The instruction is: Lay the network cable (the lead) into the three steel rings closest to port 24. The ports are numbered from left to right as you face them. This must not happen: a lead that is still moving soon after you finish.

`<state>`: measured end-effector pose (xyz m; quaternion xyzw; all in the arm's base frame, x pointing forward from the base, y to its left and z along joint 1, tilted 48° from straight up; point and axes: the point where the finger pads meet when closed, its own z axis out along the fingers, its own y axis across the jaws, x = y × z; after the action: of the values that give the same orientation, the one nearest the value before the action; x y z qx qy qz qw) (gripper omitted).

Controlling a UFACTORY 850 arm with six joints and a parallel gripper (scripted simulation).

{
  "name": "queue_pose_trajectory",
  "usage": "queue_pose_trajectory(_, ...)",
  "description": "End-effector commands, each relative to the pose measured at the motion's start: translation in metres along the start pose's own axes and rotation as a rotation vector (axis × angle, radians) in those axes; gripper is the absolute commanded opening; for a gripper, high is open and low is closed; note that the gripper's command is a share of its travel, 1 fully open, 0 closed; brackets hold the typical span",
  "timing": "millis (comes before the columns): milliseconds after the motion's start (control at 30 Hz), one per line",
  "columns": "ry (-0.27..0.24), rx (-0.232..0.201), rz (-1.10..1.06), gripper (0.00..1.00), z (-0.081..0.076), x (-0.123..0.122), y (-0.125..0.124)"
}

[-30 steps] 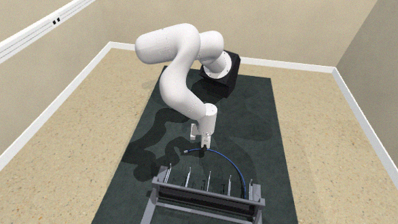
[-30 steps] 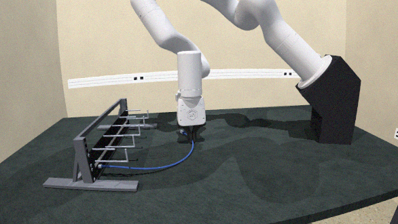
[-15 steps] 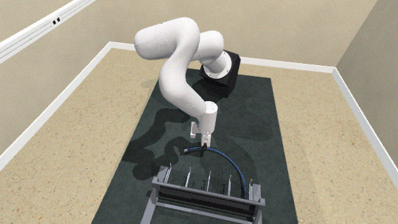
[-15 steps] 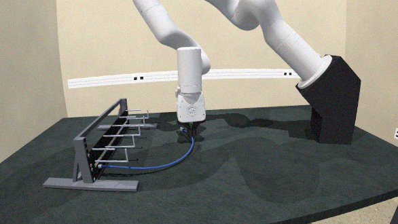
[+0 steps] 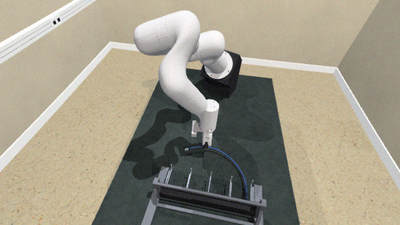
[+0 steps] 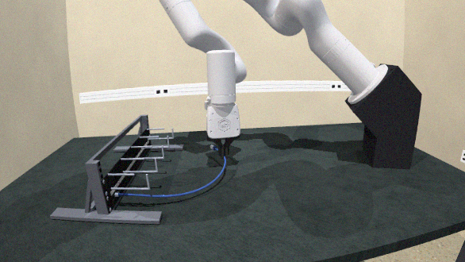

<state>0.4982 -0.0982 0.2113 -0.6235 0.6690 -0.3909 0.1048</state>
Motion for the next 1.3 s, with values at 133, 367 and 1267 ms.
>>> queue_pose_trajectory(133, 0.0, 0.0, 0.0, 0.0, -0.005, 0.0, 0.0)
queue_pose_trajectory(367, 0.0, 0.0, 0.0, 0.0, -0.007, 0.0, 0.0)
queue_pose_trajectory(1267, 0.002, 0.0, 0.09, 0.0, -0.077, 0.076, -0.114)
